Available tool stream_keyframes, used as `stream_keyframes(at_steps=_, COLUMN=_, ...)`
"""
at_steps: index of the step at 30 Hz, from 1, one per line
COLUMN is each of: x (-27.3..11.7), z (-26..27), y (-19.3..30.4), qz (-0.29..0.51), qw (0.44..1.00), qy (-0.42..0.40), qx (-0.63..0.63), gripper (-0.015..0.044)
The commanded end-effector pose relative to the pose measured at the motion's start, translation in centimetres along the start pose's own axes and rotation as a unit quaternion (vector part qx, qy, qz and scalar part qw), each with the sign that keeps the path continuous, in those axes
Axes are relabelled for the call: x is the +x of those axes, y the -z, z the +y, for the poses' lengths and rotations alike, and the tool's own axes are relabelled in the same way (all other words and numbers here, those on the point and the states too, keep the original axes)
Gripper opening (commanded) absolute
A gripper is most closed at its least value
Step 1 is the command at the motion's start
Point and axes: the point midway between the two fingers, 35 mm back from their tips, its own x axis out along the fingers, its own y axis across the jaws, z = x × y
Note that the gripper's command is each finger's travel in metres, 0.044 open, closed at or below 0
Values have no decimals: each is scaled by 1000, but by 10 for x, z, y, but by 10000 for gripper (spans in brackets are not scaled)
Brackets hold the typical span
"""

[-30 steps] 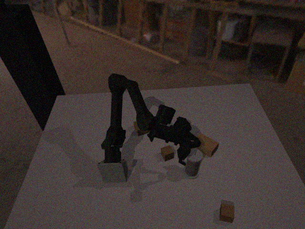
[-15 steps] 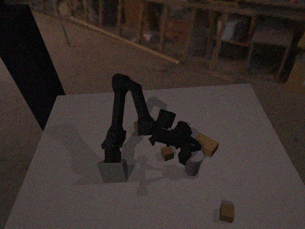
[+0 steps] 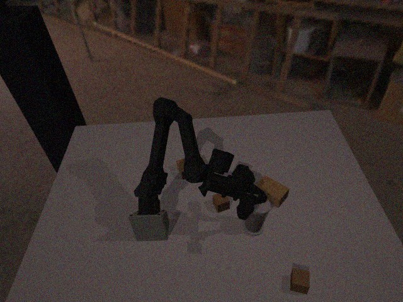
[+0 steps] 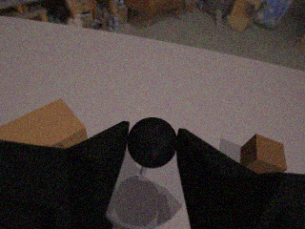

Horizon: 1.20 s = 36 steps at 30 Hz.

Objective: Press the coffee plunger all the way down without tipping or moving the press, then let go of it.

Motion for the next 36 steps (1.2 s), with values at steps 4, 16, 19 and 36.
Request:
stream_keyframes(at_steps=4, x=5, z=0, y=11, qz=17, qw=1000, qy=-3, qx=11, gripper=117)
stream_keyframes(at_steps=16, x=6, z=-1, y=9, qz=17, qw=1000, qy=-3, qx=11, gripper=117)
stream_keyframes(at_steps=19, x=7, z=-1, y=9, qz=17, qw=1000, qy=-3, qx=11, gripper=117)
stream_keyframes(at_steps=36, x=6, z=-2, y=4, qz=11, qw=1000, qy=-2, qx=7, gripper=117)
